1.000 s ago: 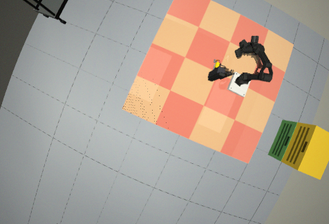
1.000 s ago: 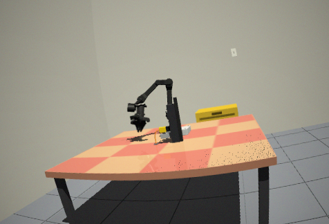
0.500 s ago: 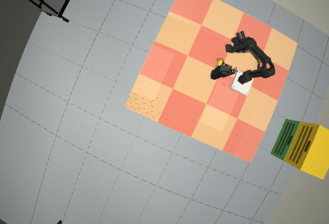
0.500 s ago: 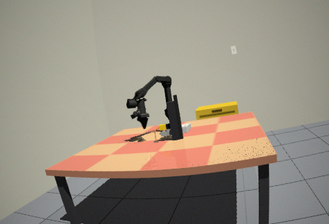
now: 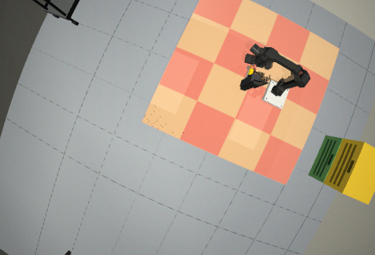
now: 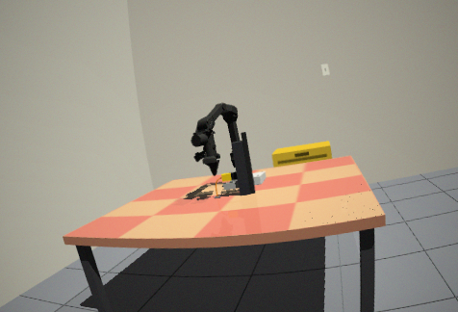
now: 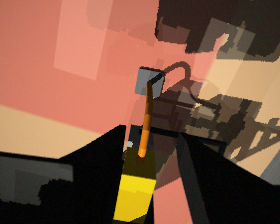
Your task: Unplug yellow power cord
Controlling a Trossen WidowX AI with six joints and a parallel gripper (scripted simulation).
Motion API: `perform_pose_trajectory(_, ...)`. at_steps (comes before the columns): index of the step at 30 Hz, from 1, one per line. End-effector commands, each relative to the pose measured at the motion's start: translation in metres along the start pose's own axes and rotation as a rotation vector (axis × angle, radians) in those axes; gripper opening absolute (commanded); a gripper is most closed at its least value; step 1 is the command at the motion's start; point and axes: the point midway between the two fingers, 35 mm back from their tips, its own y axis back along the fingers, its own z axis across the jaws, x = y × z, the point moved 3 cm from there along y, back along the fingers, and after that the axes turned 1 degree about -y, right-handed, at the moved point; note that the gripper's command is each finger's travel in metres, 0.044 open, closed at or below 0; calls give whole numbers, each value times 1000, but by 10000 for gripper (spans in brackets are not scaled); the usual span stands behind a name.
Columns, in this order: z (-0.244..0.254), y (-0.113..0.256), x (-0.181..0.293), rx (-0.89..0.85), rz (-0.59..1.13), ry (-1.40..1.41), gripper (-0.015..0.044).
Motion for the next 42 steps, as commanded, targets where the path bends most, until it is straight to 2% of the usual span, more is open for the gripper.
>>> perform_pose_trajectory(1,4,0,7,29,-14,-48,160)
perform_pose_trajectory(42,5,-7,47,29,-9,-48,160)
